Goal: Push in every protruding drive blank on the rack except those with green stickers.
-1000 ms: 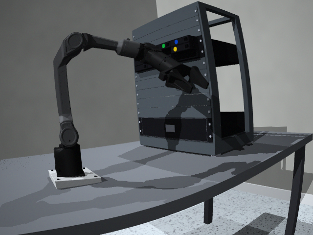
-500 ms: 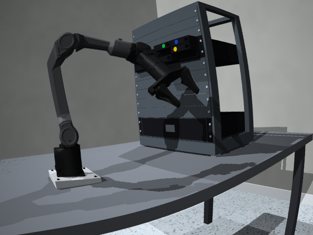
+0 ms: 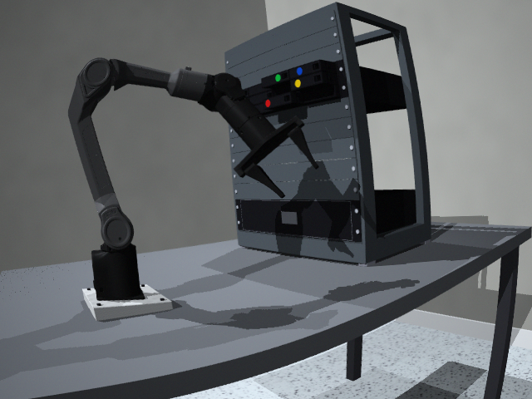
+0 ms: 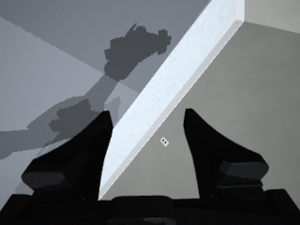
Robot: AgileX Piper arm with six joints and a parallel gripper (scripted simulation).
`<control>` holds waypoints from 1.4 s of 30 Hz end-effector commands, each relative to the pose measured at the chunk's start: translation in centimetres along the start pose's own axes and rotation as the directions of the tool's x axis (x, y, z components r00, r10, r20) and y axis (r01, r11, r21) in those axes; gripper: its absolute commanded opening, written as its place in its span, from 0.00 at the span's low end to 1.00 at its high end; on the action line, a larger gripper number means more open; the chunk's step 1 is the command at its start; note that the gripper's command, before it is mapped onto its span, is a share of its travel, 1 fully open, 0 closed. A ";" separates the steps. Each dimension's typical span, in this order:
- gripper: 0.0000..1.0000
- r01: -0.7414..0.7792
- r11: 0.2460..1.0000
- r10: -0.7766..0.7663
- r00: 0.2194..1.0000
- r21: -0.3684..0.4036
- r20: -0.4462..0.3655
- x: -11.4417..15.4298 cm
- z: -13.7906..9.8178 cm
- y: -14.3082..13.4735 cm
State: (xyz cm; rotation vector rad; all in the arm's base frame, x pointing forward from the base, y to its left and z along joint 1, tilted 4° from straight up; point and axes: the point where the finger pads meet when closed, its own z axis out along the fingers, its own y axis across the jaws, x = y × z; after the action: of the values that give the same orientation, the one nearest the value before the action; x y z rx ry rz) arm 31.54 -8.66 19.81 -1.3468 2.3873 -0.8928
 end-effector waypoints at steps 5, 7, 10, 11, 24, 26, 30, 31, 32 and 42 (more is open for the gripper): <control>1.00 -0.127 0.992 0.128 0.991 -0.019 0.048 -0.7 -0.4 1.0; 1.00 -0.192 0.981 0.193 0.979 -0.034 0.070 -1.1 -0.5 1.5; 1.00 -0.284 0.957 0.288 0.952 -0.059 0.098 -1.6 -0.8 2.1; 1.00 -0.313 0.947 0.319 0.942 -0.068 0.107 -1.7 -0.9 2.4; 1.00 -0.577 0.797 0.602 0.782 -0.179 0.161 -3.3 -1.9 4.3; 1.00 -0.613 0.764 0.643 0.748 -0.199 0.164 -3.5 -2.0 4.6; 1.00 -0.675 0.699 0.713 0.681 -0.236 0.166 -4.0 -2.4 5.1; 1.00 -0.688 0.683 0.729 0.664 -0.245 0.166 -4.1 -2.4 5.2; 1.00 -0.701 0.667 0.744 0.648 -0.254 0.165 -4.2 -2.5 5.3; 1.00 -0.775 0.550 0.834 0.530 -0.313 0.153 -4.8 -3.0 6.0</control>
State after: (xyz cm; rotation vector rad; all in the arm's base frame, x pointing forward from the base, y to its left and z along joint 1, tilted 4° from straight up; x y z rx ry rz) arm 28.53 -1.26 18.02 -0.2141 2.4709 -0.1502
